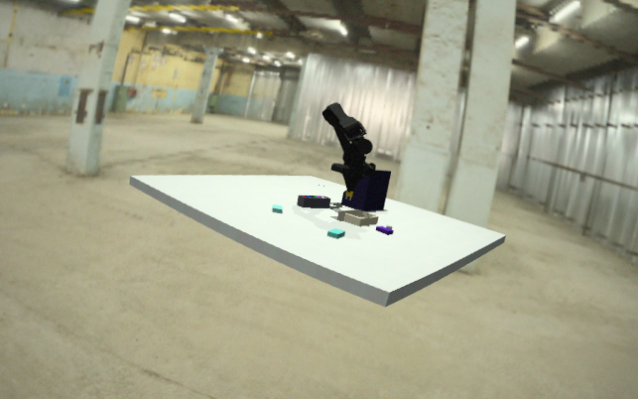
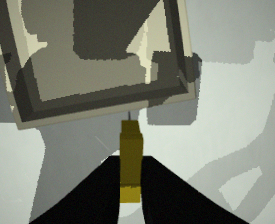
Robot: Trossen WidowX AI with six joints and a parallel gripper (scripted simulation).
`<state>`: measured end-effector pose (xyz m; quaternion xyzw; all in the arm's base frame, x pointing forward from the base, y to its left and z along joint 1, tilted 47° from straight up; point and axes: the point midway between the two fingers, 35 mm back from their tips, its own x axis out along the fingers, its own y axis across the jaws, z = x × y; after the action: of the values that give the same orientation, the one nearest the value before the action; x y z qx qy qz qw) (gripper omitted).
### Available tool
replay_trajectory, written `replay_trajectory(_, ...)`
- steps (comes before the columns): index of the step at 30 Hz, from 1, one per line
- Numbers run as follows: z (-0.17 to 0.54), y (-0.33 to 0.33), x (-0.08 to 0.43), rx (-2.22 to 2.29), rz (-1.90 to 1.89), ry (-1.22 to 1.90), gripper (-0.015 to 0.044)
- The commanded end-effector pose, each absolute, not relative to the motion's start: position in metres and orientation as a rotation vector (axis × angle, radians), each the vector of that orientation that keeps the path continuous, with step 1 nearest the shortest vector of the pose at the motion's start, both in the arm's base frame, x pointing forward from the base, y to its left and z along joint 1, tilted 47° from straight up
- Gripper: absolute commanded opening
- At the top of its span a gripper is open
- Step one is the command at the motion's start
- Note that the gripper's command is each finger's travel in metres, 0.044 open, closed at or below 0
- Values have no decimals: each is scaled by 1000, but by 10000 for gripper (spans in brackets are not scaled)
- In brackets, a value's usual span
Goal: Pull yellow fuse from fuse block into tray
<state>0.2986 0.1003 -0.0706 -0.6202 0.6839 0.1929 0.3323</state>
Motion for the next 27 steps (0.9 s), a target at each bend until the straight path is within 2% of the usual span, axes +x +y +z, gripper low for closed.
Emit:
replay_trajectory(1,-92,117,293,-1609,498,1789,0)
replay_trajectory(10,-112,132,284,-1611,491,1793,0)
replay_trajectory(27,-130,113,284,-1612,490,1793,0)
